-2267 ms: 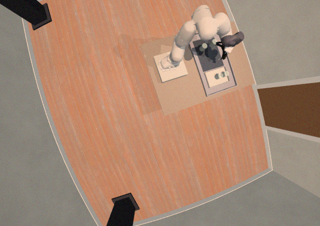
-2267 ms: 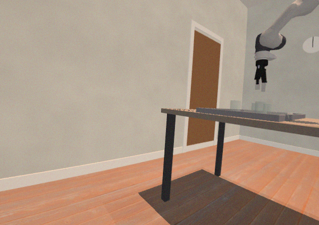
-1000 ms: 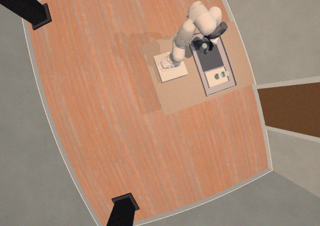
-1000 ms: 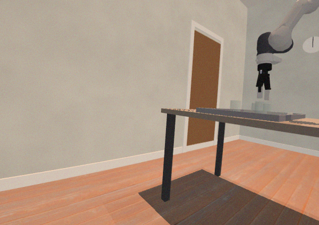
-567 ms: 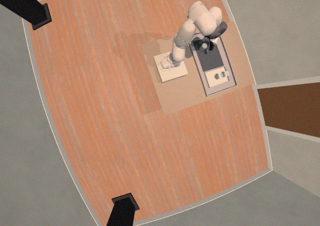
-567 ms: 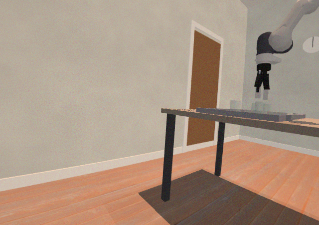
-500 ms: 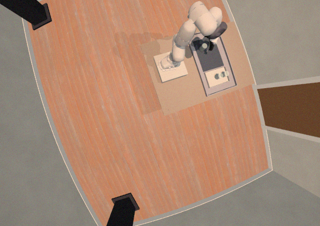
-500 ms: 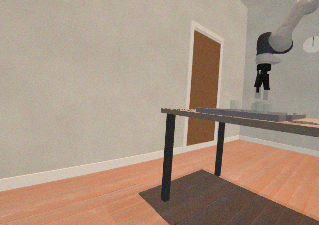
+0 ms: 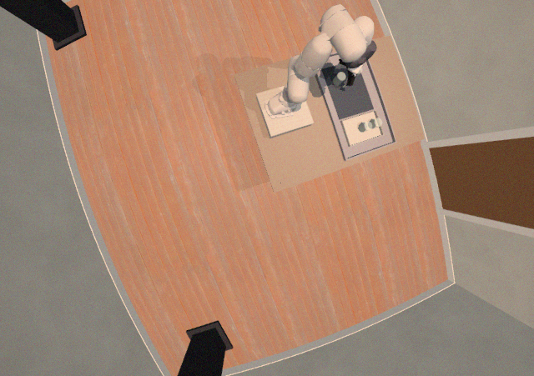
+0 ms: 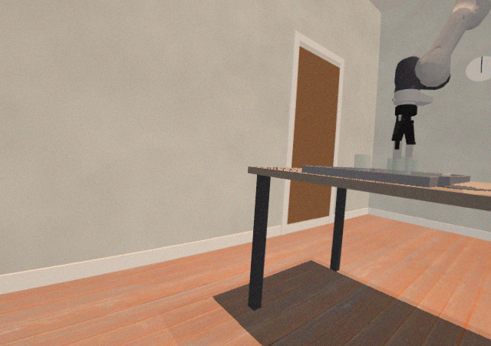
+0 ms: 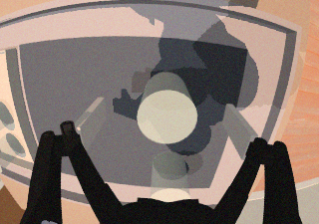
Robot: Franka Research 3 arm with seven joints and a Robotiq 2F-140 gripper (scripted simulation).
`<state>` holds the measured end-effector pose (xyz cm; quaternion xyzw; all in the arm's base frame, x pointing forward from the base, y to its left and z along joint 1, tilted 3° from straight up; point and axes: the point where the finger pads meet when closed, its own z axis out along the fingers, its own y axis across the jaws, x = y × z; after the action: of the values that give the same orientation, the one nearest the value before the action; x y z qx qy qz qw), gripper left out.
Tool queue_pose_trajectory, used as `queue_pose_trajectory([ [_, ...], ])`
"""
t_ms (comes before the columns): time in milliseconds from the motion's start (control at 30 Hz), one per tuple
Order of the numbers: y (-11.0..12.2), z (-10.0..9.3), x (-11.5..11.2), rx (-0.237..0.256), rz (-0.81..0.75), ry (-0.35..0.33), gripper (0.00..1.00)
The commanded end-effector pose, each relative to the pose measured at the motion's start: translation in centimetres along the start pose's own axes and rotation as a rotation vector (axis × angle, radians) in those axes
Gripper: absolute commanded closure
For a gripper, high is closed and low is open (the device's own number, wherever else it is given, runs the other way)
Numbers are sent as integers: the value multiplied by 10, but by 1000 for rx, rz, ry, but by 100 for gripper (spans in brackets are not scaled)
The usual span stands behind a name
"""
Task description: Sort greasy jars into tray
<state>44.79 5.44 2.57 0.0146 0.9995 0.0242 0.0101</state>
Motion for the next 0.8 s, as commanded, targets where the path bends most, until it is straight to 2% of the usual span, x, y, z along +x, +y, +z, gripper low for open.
queue_pose_trajectory([
  [0, 0, 6, -5, 4, 22, -16, 0],
  [333, 0, 22, -6, 4, 22, -16, 0],
  [767, 0, 22, -6, 4, 22, -16, 0],
])
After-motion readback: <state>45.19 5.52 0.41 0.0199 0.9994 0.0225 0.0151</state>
